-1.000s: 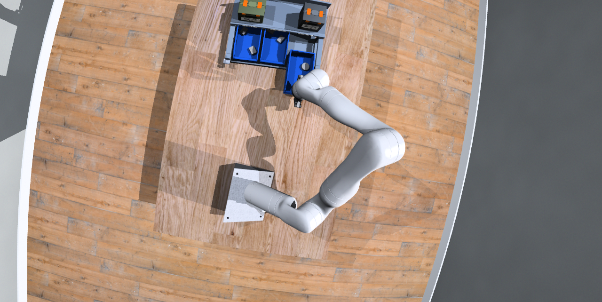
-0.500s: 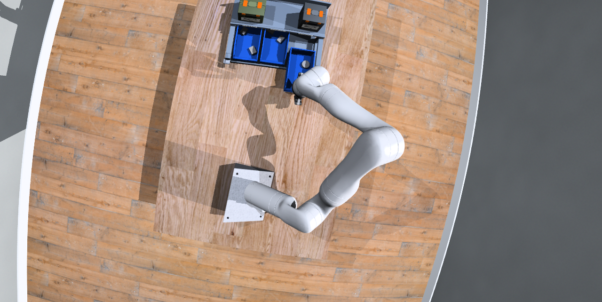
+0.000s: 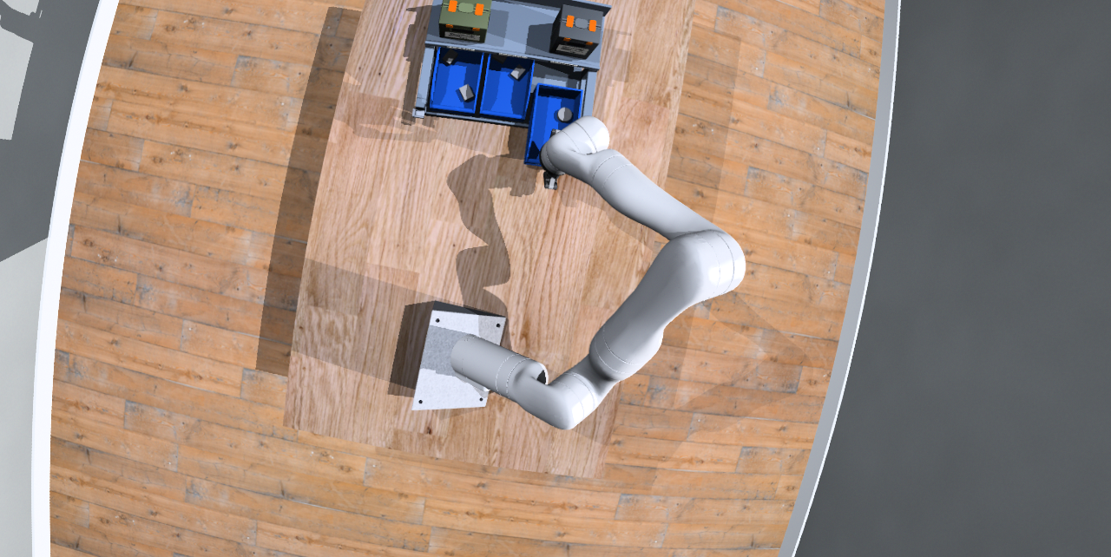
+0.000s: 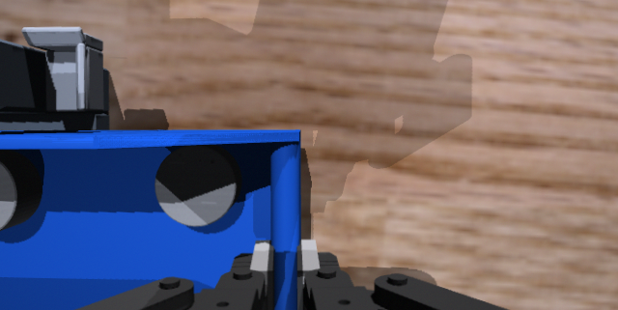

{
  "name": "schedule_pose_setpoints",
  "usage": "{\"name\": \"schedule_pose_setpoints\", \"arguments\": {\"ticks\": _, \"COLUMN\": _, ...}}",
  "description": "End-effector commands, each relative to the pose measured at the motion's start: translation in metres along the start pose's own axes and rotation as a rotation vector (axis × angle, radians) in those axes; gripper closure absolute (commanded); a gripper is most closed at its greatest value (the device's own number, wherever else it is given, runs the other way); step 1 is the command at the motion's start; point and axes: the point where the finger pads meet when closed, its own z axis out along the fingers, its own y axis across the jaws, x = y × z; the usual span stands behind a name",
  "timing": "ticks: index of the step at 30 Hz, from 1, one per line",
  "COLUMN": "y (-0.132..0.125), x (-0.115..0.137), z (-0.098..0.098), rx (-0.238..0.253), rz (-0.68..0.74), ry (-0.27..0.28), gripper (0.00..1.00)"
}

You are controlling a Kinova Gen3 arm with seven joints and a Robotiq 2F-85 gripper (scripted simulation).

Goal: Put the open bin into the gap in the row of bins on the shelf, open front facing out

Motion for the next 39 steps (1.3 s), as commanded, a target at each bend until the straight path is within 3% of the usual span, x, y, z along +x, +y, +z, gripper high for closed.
{"name": "schedule_pose_setpoints", "arguments": {"ticks": 1, "y": -0.001, "x": 0.000, "z": -0.001, "rx": 0.004, "rz": 0.000, "ry": -0.001, "gripper": 0.90}}
{"name": "schedule_pose_setpoints", "arguments": {"ticks": 39, "y": -0.021, "x": 0.000, "z": 0.000, "rx": 0.002, "rz": 0.000, "ry": -0.001, "gripper": 0.90}}
